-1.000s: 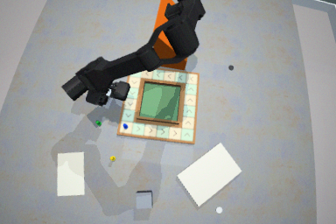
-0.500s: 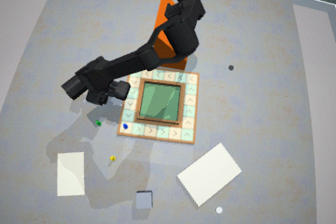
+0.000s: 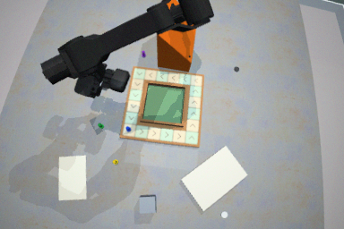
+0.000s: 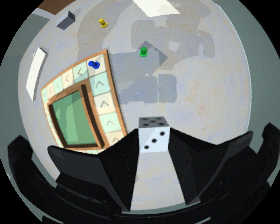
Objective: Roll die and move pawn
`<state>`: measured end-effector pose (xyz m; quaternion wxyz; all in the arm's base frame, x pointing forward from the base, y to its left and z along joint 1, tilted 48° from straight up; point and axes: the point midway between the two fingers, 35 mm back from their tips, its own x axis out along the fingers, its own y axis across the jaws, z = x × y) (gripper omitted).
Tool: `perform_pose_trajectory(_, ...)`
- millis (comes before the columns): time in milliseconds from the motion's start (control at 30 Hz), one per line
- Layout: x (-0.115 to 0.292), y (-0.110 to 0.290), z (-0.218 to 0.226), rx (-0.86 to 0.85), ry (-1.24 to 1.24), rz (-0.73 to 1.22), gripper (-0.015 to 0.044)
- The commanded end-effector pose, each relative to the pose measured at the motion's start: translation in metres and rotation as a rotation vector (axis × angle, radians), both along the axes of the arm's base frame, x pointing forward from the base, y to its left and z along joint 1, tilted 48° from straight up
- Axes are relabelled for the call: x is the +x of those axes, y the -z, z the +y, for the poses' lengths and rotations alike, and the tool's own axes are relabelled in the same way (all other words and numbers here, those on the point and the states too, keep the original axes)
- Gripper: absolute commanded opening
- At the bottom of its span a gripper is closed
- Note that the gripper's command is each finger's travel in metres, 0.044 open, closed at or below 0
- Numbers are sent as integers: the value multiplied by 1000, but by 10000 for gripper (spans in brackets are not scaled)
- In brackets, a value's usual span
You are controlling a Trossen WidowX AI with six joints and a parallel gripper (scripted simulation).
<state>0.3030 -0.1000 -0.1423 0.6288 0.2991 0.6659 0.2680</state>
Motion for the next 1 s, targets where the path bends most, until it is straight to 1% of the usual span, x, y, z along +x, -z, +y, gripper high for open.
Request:
perform_pose_trajectory(0,-1,-5,-2,1,-7,6,0)
perform_pose_trajectory(500,9,-38,39,-26,244,271,0)
perform_pose_trajectory(967,9,-70,81,-39,487,528,0)
